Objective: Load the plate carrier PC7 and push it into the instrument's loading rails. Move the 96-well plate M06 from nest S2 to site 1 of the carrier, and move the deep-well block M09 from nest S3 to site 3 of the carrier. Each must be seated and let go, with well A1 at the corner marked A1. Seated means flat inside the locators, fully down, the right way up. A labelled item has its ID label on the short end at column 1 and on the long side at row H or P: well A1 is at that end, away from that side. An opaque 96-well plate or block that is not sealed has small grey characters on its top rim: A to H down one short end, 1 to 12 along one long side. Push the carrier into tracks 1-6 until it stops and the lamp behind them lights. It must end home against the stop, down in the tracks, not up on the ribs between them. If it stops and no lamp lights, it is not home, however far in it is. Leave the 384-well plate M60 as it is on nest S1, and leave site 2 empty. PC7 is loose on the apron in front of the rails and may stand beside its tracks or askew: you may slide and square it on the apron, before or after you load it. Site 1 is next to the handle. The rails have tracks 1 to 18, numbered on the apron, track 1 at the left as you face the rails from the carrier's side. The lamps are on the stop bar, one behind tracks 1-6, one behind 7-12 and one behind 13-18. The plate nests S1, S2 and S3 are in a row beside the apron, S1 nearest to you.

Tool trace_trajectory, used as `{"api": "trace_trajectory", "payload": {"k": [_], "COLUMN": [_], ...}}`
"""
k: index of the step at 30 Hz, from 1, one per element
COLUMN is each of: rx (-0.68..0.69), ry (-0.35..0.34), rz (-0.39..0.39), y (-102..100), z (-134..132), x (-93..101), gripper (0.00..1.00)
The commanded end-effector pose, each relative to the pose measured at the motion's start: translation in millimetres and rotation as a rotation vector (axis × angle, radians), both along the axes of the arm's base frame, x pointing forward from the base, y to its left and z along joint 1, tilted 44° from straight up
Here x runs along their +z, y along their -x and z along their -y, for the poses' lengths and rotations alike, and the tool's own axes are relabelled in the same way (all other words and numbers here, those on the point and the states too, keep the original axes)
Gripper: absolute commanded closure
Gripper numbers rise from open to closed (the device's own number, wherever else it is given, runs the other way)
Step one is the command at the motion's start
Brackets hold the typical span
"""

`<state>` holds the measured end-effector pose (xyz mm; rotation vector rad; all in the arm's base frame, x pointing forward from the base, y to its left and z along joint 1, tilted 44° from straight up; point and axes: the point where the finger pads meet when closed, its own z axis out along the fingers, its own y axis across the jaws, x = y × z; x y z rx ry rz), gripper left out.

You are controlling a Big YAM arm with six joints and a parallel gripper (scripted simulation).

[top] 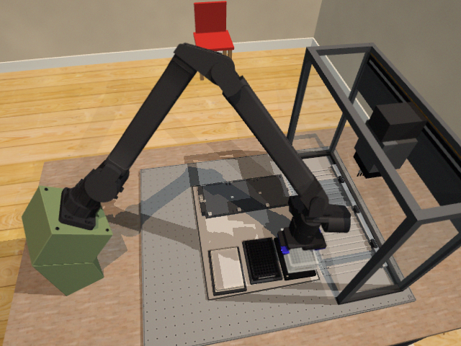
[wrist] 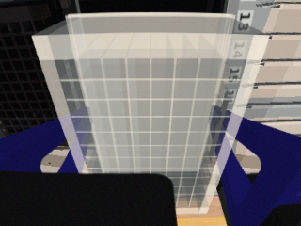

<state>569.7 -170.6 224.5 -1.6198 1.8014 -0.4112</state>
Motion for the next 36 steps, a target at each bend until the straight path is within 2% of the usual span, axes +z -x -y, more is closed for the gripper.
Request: {"api": "trace_trajectory", "payload": {"k": [1, 4, 5, 9, 18, 21, 22, 23, 25, 26, 29, 36], "rx": [-0.003, -0.003, 0.012, -0.003, -0.003, 0.003, 0.027, 0.004, 0.004, 0.049, 0.052, 0.036], "ry": [0.027, 0.027, 0.028, 0.029, 0.041, 0.043, 0.049, 0.025, 0.025, 0.065, 0.06, 0.047], "rz": [0.041, 0.04, 0.04, 0.042, 0.065, 0.066, 0.078, 0.042, 0.042, 0.066, 0.054, 0.06], "y": [13, 14, 14, 23, 35, 34, 27, 30, 30, 31, 35, 34], "z": [9, 10, 2, 12, 19, 16, 4, 12, 12, -2, -15, -41], "x": [31.4, 33.1, 35.0, 43.5, 73.7, 74.6, 76.6, 57.1, 57.1, 64.3, 61.4, 70.5], "gripper": [1.0, 1.0, 1.0, 1.0, 1.0, 1.0, 1.0, 1.0, 1.0, 1.0, 1.0, 1.0]}}
